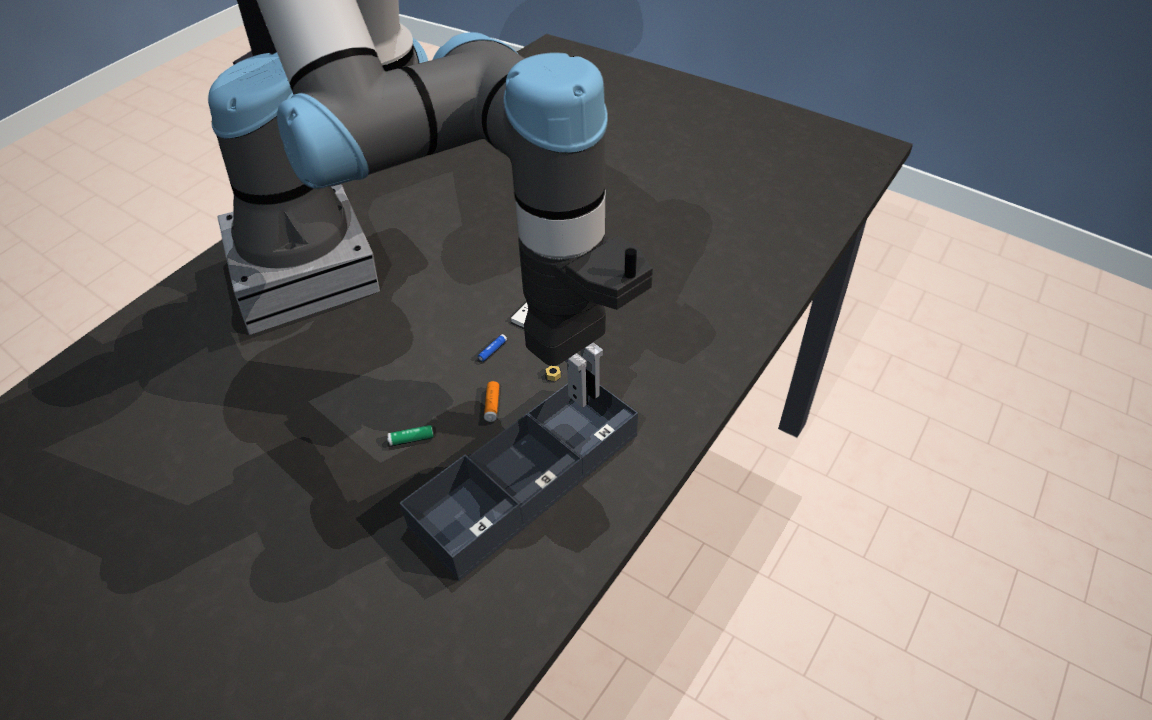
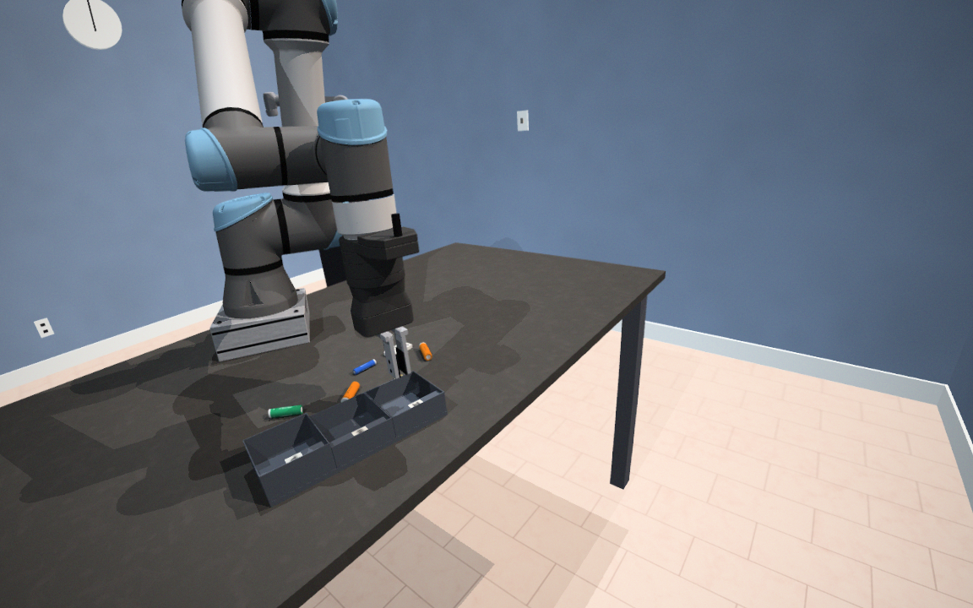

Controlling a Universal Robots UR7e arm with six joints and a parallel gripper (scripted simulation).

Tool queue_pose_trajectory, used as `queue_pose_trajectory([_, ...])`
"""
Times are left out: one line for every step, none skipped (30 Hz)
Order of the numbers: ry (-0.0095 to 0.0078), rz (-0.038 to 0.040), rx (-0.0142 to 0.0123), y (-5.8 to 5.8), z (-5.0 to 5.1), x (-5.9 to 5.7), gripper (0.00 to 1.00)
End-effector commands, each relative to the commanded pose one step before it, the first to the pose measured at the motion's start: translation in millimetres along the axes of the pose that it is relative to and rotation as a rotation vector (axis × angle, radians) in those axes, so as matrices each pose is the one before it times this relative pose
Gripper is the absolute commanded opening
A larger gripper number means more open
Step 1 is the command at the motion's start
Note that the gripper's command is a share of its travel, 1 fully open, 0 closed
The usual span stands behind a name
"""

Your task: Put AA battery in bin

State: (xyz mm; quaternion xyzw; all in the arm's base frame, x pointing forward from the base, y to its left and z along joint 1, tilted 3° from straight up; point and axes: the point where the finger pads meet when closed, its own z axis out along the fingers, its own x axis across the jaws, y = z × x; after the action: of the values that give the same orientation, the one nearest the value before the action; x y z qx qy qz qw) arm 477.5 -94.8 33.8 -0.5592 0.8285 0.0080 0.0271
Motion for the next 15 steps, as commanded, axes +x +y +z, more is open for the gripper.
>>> queue_pose_trajectory([0.00017, 0.00083, -0.00009, -0.09, 10.84, -0.08, 0.31])
queue_pose_trajectory([0.0, 0.0, 0.0, 0.0, 2.67, 0.0, 0.31])
queue_pose_trajectory([0.0, 0.0, 0.0, 0.0, 2.67, 0.0, 0.31])
queue_pose_trajectory([0.0, 0.0, 0.0, 0.0, 2.67, 0.0, 0.31])
queue_pose_trajectory([0.0, 0.0, 0.0, 0.0, 2.67, 0.0, 0.31])
queue_pose_trajectory([0.0, 0.0, 0.0, 0.0, 2.67, 0.0, 0.31])
queue_pose_trajectory([0.0, 0.0, 0.0, 0.0, 2.67, 0.0, 0.31])
queue_pose_trajectory([0.0, 0.0, 0.0, 0.0, 0.0, 0.0, 0.31])
queue_pose_trajectory([0.0, 0.0, 0.0, 0.0, 0.0, 0.0, 0.31])
queue_pose_trajectory([0.0, 0.0, 0.0, 0.0, 2.68, 0.0, 0.31])
queue_pose_trajectory([0.0, 0.0, 0.0, 0.0, 2.67, 0.0, 0.31])
queue_pose_trajectory([0.0, 0.0, 0.0, 0.0, 2.66, 0.0, 0.31])
queue_pose_trajectory([0.0, 0.0, 0.0, 0.0, 2.67, 0.0, 0.31])
queue_pose_trajectory([0.0, 0.0, 0.0, 0.0, 2.67, 0.0, 0.31])
queue_pose_trajectory([0.0, 0.0, 0.0, 0.0, 2.67, 0.0, 0.31])
